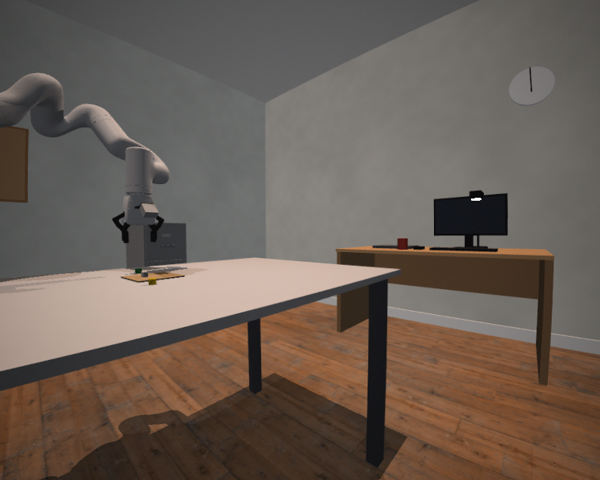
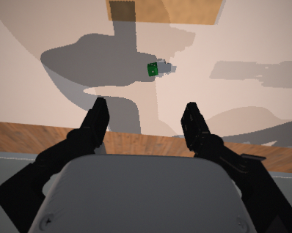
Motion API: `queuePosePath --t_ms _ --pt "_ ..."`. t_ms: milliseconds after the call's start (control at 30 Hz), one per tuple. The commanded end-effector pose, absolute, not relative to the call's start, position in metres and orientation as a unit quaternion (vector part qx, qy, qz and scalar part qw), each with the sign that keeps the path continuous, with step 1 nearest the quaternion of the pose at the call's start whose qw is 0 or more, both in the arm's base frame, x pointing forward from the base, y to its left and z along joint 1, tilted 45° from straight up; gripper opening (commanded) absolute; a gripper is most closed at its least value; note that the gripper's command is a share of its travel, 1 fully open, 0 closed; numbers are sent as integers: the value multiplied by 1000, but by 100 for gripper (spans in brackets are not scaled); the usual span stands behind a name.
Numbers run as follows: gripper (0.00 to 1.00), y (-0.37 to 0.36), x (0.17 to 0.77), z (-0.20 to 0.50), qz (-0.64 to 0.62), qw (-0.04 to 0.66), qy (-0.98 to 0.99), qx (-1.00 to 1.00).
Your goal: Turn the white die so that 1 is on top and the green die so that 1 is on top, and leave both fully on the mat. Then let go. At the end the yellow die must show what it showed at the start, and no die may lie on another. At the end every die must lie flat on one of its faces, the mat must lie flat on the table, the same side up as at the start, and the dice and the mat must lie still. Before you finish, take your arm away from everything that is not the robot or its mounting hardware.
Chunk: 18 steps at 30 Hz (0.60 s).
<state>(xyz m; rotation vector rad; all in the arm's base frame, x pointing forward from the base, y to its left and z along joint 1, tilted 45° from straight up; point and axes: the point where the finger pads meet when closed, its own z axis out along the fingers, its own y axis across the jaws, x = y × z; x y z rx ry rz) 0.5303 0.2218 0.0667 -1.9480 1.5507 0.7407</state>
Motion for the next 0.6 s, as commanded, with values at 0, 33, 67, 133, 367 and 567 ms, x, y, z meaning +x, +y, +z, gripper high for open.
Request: queuePosePath --t_ms 0,33,67,133,367,567 --pt "100 223 530 65 298 239 634 -672" --pt "100 223 530 65 301 235 642 -665" --pt "100 223 530 65 304 231 650 -657" --pt "100 224 530 64 310 223 667 -640" --pt "100 226 528 62 328 195 721 -578" --pt "100 227 527 60 341 172 760 -526"
